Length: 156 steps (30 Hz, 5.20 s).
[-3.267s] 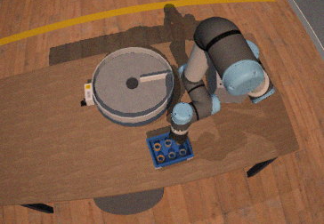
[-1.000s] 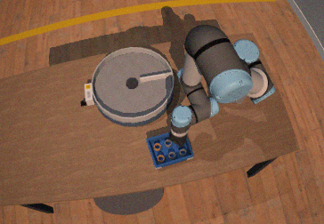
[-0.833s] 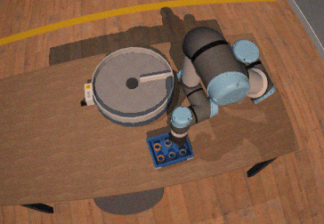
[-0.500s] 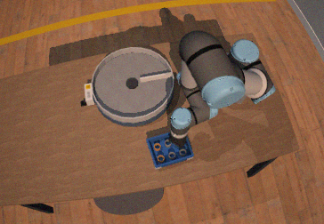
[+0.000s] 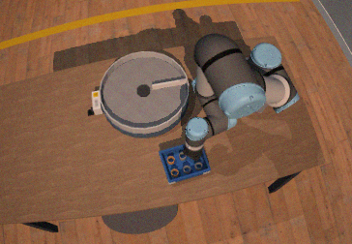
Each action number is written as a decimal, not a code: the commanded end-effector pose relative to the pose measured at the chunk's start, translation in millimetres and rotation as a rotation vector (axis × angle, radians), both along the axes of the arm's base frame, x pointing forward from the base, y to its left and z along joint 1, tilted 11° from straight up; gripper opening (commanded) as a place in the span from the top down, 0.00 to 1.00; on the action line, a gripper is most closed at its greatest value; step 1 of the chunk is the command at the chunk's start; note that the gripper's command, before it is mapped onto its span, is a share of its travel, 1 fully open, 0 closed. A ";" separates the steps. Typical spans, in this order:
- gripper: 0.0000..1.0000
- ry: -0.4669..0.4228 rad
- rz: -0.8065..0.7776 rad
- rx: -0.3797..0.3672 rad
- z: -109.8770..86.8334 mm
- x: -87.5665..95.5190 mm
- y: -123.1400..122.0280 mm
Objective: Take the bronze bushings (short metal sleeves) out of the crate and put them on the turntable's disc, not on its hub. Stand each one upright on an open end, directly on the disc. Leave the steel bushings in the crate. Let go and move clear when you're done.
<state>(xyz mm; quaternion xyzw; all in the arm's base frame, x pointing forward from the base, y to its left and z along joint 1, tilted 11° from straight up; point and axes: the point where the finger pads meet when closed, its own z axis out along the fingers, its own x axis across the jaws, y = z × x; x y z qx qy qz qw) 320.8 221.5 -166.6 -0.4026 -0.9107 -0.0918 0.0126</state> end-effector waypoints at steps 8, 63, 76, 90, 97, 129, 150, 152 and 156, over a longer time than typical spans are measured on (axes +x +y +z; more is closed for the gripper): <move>0.24 -0.004 0.001 0.000 0.3 1.8 0.7; 1.00 -0.004 0.001 0.000 0.3 1.8 0.7; 1.00 -0.001 -0.001 0.000 9.3 -0.5 -2.1; 1.00 -0.001 -0.001 0.000 41.5 -2.2 -7.8; 1.00 -0.001 -0.001 0.000 66.0 -3.6 -12.2; 1.00 -0.006 0.000 0.000 116.5 -3.5 -20.4; 1.00 -0.004 0.000 0.000 116.0 -3.8 -20.4; 1.00 -0.004 0.000 0.000 116.0 -3.8 -20.4; 1.00 -0.004 0.000 0.000 116.0 -3.8 -20.4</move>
